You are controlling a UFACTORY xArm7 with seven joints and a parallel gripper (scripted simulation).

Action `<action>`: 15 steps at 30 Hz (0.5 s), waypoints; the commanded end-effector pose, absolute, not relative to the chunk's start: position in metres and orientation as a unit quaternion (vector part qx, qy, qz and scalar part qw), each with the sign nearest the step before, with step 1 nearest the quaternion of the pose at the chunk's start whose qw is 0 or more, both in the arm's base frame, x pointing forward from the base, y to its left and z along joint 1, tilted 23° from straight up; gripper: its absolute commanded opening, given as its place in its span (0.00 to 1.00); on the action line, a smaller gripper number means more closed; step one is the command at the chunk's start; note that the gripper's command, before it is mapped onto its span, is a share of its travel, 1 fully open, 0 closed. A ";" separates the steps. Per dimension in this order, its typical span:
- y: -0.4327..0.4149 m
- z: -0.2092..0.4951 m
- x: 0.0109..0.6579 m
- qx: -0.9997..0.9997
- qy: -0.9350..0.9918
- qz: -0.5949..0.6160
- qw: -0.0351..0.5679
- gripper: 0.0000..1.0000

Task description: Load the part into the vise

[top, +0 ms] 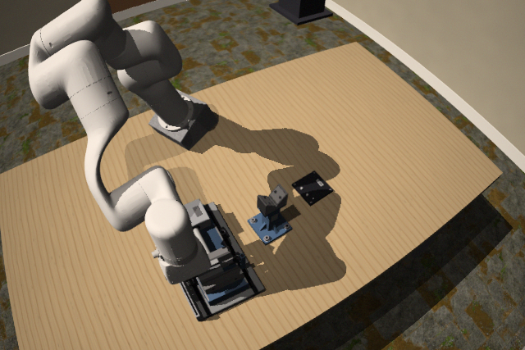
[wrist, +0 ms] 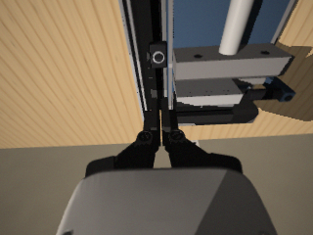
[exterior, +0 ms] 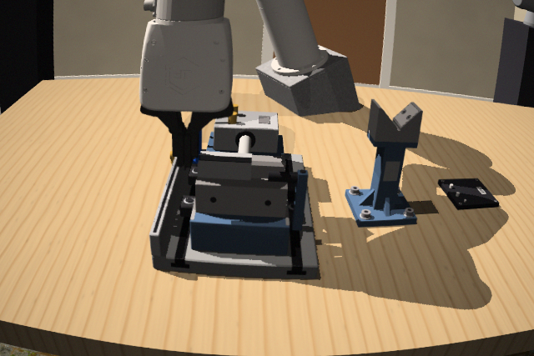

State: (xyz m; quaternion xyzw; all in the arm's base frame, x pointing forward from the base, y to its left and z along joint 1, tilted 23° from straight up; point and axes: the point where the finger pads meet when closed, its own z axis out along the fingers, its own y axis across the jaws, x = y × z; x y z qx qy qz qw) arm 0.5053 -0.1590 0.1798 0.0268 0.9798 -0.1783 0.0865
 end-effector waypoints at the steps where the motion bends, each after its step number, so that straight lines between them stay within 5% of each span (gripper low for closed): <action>1: -0.159 0.181 0.507 0.026 0.980 -0.179 0.089 0.00; 15: -0.159 0.180 0.507 0.026 0.980 -0.179 0.089 0.00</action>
